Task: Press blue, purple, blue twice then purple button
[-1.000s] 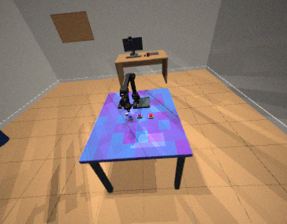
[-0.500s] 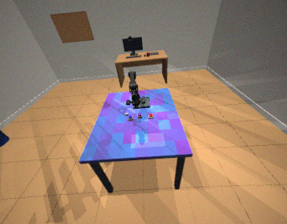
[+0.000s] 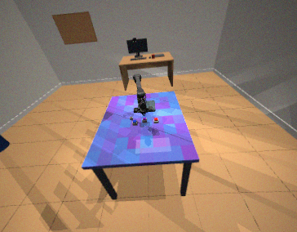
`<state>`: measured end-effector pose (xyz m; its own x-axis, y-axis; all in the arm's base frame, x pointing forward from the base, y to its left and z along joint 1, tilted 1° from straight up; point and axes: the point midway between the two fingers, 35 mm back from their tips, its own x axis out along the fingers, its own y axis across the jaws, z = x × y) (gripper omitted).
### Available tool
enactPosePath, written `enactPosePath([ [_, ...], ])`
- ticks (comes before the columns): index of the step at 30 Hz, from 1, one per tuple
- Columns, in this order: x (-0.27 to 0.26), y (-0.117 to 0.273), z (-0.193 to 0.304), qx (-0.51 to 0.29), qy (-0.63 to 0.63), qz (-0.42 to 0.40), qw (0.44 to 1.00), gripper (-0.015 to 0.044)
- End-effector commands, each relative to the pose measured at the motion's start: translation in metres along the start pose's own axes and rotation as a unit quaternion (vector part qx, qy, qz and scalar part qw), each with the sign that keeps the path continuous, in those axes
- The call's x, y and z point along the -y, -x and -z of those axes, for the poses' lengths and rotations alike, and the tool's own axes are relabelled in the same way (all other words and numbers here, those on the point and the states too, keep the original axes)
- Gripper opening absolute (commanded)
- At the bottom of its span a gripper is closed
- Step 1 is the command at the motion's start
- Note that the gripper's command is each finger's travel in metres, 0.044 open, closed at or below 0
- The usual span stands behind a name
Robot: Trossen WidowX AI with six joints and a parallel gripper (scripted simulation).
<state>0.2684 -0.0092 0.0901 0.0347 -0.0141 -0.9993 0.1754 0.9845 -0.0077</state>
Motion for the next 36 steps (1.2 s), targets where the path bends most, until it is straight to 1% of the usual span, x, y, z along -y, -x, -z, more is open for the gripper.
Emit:
enactPosePath([
  [1,0.000,-0.006,-0.001,0.004,-0.002,0.001,1.000,0.0020],
  [21,0.000,-0.037,-0.001,0.004,-0.002,0.001,1.000,0.0020],
  [36,0.000,-0.038,-0.001,0.004,-0.002,0.001,1.000,0.0020],
])
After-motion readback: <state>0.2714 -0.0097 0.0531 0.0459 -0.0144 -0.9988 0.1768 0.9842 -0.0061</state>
